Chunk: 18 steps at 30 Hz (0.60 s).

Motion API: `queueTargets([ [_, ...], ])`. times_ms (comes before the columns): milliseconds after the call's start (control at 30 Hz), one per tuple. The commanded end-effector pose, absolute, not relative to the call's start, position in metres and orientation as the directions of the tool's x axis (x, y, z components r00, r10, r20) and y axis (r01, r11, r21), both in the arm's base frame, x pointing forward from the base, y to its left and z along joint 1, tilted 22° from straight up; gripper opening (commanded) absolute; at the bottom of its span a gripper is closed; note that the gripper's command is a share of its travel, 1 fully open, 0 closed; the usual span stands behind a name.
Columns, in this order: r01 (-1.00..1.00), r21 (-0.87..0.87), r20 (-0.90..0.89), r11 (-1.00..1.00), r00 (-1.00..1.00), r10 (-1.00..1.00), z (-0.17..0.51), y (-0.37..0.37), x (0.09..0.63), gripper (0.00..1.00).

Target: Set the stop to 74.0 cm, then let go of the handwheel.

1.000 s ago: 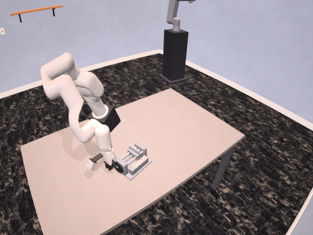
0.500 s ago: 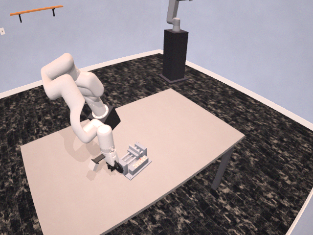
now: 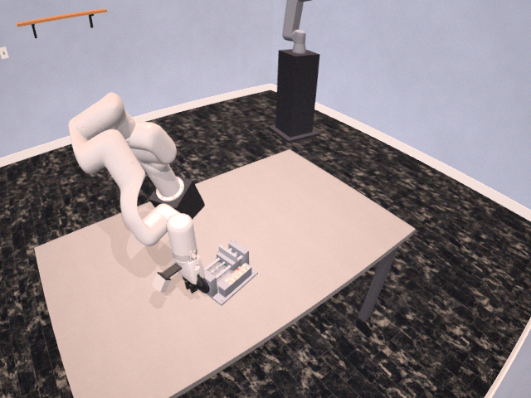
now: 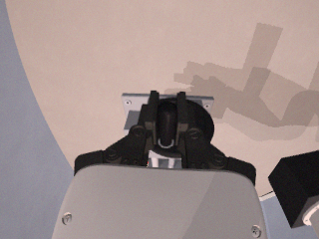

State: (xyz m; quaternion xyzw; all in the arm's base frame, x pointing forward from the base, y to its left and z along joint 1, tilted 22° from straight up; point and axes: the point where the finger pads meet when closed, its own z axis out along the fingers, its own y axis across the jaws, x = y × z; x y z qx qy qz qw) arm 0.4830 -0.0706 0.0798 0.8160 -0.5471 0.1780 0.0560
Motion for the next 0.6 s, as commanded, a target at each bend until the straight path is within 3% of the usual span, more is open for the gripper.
queueTargets([
  [0,-0.913,-0.103,0.352,-0.395,0.338,-0.873,0.0795,-0.0700,0.4851,0.06],
  [567,-0.913,-0.103,0.352,-0.395,0.338,-0.873,0.0765,-0.0685,0.4920,0.06],
])
